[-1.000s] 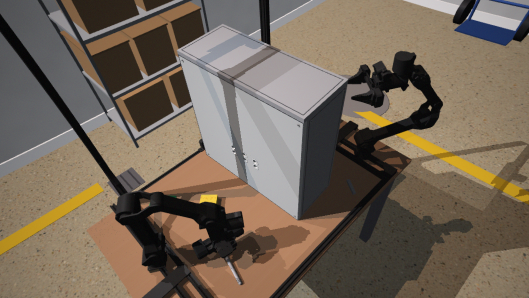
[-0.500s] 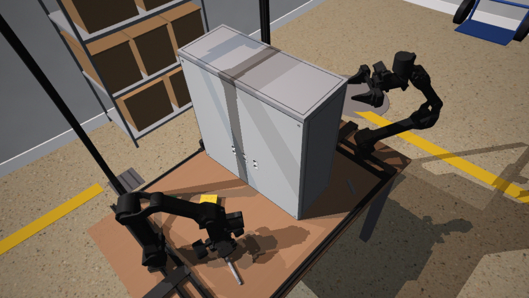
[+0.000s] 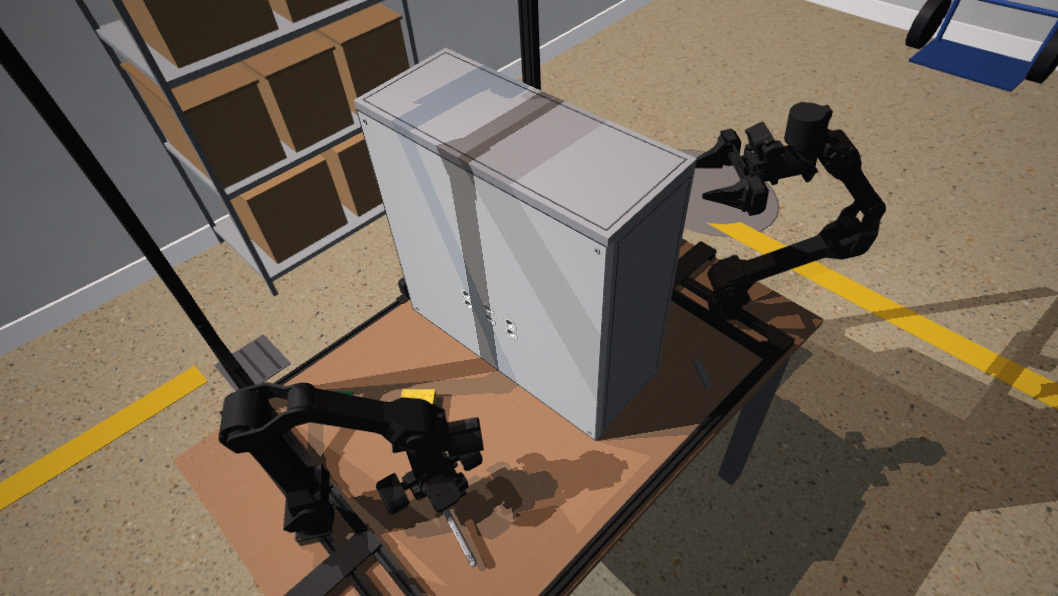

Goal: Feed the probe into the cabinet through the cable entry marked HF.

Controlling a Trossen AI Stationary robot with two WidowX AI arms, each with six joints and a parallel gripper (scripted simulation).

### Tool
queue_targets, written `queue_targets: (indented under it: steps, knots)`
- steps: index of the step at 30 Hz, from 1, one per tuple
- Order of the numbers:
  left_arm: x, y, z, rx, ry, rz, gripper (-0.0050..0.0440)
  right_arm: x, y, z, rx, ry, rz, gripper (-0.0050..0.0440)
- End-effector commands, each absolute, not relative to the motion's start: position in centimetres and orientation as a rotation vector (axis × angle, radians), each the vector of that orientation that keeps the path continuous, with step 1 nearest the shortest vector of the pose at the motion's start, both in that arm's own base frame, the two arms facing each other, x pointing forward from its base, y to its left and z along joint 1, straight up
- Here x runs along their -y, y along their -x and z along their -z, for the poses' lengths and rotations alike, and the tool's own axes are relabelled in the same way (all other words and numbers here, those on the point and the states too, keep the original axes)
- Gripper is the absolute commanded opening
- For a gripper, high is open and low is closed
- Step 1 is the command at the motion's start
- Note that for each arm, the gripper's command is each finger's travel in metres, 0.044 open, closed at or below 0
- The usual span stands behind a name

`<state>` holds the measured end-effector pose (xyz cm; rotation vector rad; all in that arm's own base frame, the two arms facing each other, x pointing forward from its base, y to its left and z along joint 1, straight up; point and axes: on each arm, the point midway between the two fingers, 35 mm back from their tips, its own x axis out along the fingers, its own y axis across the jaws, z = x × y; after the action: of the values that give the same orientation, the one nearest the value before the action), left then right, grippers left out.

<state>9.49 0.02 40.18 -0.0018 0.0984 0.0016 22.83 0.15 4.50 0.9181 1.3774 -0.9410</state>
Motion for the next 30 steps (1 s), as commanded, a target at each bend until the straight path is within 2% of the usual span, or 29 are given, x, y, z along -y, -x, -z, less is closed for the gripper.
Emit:
queue_targets:
  steps: [1, 6, 16, 30]
  knots:
    - [0.0, -9.4, -40.1, -0.100, 0.000, 0.000, 0.0440, -0.1, -22.6, -7.3, -1.357, -0.930, 0.928, 0.0000]
    - [0.0, -9.4, -40.1, -0.100, 0.000, 0.000, 0.0440, -0.1, -21.1, -10.6, -1.360, -0.932, 0.932, 0.0000]
    - [0.0, -9.4, -40.1, -0.100, 0.000, 0.000, 0.0440, -0.1, -19.9, -12.9, -1.360, -0.931, 0.931, 0.0000]
    - [0.0, -9.4, -40.1, -0.100, 0.000, 0.000, 0.0440, 1.4, -26.5, -12.4, -1.238, -0.651, 0.680, 0.0000]
